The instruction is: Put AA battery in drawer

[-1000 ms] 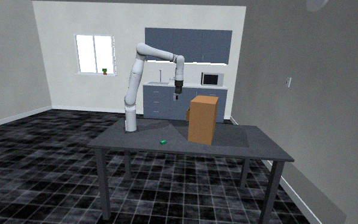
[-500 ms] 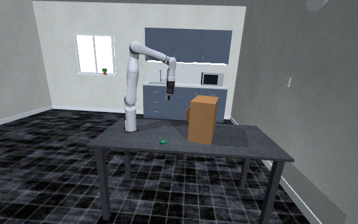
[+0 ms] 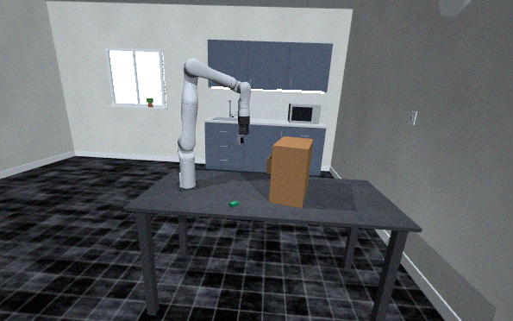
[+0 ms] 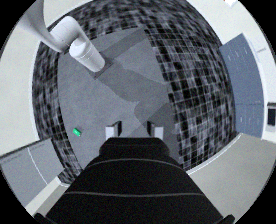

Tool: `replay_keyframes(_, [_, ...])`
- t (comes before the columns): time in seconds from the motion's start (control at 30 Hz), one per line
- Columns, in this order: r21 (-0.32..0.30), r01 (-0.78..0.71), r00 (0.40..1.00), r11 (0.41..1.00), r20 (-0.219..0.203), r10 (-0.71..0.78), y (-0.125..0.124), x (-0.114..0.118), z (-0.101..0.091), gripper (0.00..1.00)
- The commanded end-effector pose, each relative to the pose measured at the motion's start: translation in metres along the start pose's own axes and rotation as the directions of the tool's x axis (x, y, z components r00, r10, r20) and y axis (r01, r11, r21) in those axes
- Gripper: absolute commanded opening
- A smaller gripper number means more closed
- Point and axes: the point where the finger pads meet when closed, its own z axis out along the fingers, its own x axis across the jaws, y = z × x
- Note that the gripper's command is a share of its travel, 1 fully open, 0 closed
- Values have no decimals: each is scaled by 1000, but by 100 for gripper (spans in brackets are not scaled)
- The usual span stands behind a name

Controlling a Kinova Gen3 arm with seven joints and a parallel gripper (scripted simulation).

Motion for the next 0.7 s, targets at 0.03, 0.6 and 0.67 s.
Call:
replay_keyframes(0.03, [-28,3,1000,1000,-1,-3,0,1,1,100])
replay_keyframes(0.6, [-245,5,1000,970,-7,-6,12,2,18,100])
replay_keyframes(0.67, [-275,3,1000,961,-4,-4,13,2,21,100])
